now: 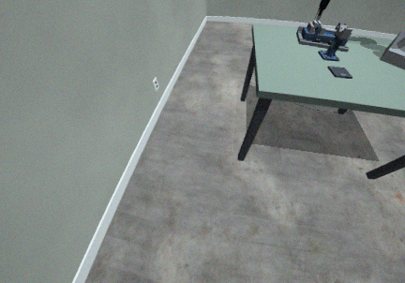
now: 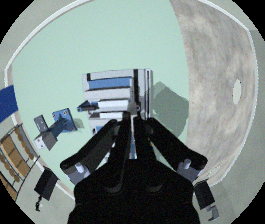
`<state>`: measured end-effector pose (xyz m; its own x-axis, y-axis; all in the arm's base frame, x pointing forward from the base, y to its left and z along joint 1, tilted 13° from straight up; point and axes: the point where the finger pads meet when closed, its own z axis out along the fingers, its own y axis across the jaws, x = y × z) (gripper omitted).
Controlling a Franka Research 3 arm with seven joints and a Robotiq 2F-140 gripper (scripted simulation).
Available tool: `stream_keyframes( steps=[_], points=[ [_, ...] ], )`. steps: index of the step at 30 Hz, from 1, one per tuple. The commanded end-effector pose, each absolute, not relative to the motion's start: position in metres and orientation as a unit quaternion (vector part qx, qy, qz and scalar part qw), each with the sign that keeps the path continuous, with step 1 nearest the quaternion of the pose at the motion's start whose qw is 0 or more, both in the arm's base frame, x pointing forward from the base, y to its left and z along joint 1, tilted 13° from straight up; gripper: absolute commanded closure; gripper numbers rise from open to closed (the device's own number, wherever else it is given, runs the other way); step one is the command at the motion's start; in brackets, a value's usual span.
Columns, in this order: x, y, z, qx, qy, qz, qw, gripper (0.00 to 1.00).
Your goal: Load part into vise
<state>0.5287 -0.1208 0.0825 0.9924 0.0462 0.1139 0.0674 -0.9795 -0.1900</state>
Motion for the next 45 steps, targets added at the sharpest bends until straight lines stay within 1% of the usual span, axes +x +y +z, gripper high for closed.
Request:
stream_keyframes(
  steps=[1, 45],
  points=[
    [0.529, -0.118, 0.083, -0.993, -0.026, -0.055, 0.098, 1.00],
    [0.529, -0.107, 0.085, -0.993, -0.026, -0.055, 0.098, 1.00]
  ],
)
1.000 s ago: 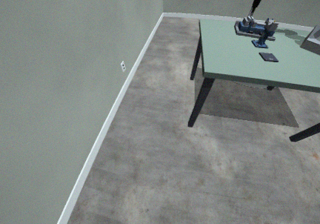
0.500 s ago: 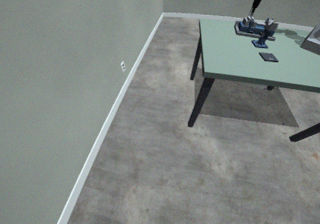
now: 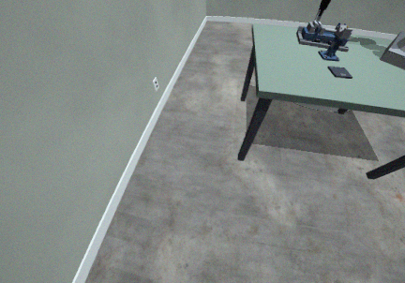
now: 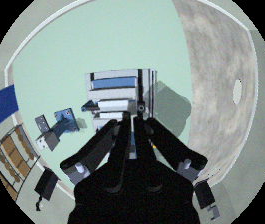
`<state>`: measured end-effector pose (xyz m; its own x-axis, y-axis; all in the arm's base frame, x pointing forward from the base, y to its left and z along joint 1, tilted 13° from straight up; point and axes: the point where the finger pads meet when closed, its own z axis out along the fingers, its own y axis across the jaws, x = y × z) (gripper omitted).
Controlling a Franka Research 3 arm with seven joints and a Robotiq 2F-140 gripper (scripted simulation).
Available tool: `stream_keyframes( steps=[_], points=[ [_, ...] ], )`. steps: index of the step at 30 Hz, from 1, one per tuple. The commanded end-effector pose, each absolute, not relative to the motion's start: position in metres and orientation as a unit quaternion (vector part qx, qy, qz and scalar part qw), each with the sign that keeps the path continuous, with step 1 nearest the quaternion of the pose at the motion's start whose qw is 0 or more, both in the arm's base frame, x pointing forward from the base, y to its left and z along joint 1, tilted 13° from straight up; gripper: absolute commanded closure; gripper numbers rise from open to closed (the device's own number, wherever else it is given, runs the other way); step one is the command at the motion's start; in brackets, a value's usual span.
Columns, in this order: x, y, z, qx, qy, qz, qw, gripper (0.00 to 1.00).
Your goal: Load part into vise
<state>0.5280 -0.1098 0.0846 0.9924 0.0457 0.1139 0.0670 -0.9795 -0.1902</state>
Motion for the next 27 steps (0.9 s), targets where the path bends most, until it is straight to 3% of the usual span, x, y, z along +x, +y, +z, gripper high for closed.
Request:
stream_keyframes(
  steps=[1, 27],
  points=[
    [0.5287, -0.1071, 0.0851, -0.993, -0.026, -0.055, 0.098, 1.00],
    [0.5285, -0.1036, 0.0858, -0.993, -0.026, -0.055, 0.098, 1.00]
  ],
)
